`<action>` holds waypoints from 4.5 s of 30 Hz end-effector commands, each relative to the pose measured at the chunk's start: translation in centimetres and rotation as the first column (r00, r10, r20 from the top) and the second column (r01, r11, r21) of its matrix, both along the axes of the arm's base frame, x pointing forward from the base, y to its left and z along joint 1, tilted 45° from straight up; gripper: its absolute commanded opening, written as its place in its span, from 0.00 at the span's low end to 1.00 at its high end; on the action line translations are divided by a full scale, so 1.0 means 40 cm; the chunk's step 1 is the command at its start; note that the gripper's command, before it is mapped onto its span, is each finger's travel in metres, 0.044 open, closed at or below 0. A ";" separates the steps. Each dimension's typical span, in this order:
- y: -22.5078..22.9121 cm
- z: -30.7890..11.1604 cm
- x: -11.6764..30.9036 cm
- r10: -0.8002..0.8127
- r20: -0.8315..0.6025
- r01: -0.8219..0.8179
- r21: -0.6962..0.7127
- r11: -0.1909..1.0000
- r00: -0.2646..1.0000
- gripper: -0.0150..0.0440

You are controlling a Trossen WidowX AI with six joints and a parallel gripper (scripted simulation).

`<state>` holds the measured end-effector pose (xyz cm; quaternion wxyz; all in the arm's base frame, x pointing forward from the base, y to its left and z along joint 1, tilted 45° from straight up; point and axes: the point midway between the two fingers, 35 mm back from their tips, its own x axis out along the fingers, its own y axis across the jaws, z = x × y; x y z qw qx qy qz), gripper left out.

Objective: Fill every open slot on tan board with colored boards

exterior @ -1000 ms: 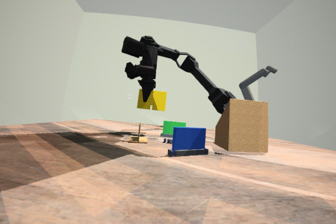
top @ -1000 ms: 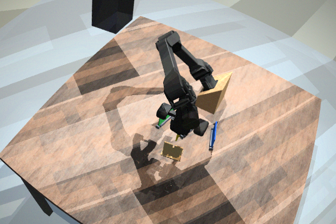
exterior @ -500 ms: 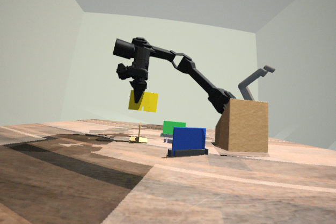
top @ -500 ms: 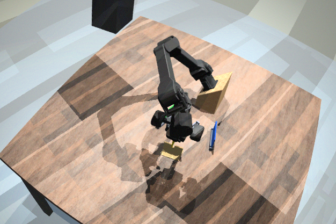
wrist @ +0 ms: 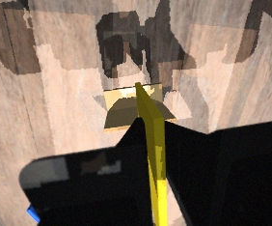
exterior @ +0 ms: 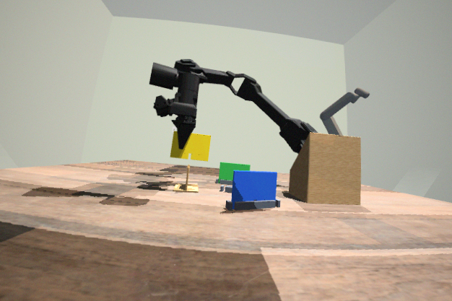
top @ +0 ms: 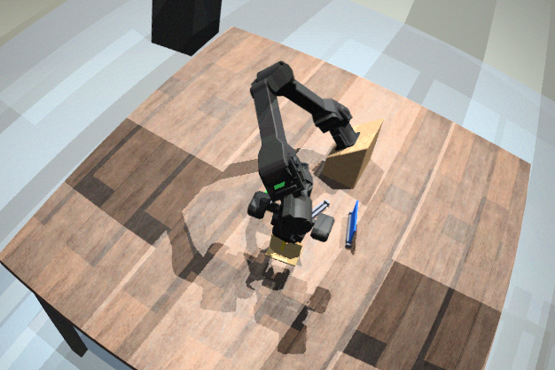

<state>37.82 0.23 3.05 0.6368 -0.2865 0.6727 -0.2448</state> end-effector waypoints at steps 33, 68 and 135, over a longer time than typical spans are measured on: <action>-0.035 -0.035 -0.003 0.006 -0.004 -0.006 -0.006 1.000 1.000 0.25; -0.066 -0.066 -0.006 0.006 -0.003 -0.006 -0.006 1.000 1.000 0.25; -0.087 -0.087 -0.003 0.002 0.001 -0.002 -0.002 1.000 1.000 0.53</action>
